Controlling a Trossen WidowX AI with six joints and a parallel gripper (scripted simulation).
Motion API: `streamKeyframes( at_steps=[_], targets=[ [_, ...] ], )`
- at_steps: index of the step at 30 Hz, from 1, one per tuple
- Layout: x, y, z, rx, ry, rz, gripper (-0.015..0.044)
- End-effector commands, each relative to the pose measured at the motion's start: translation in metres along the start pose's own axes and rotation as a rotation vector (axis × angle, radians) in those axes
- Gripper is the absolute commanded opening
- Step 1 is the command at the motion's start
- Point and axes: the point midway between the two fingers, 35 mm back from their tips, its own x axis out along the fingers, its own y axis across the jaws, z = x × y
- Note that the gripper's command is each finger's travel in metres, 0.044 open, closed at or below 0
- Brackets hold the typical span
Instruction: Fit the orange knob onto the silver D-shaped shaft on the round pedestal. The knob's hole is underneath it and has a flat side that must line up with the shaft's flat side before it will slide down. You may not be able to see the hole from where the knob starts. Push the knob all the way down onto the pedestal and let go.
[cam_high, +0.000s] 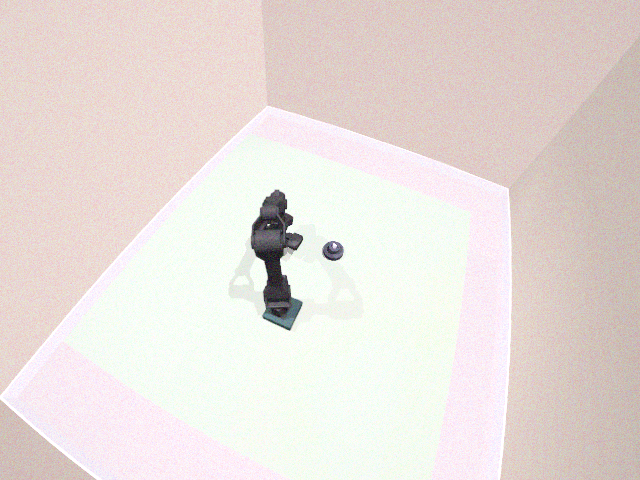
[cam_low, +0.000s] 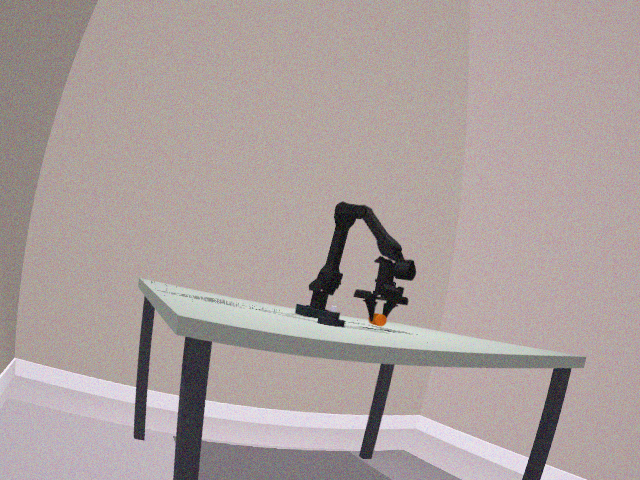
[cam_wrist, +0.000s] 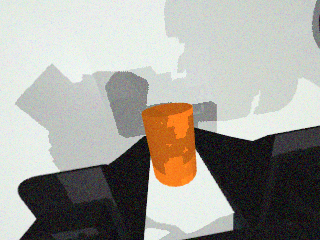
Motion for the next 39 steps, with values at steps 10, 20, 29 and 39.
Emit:
streamKeyframes(
  at_steps=[10,20,29,39],
  targets=[
    [-0.0007,0.0002,0.0001,-0.350,-0.001,0.002,0.0179],
    [-0.0007,0.0002,0.0001,-0.542,-0.001,0.002,0.0179],
    [-0.0007,0.0002,0.0001,-0.769,-0.001,0.002,0.0179],
    [-0.0007,0.0002,0.0001,-1.066,-0.001,0.001,0.0179]
  ],
)
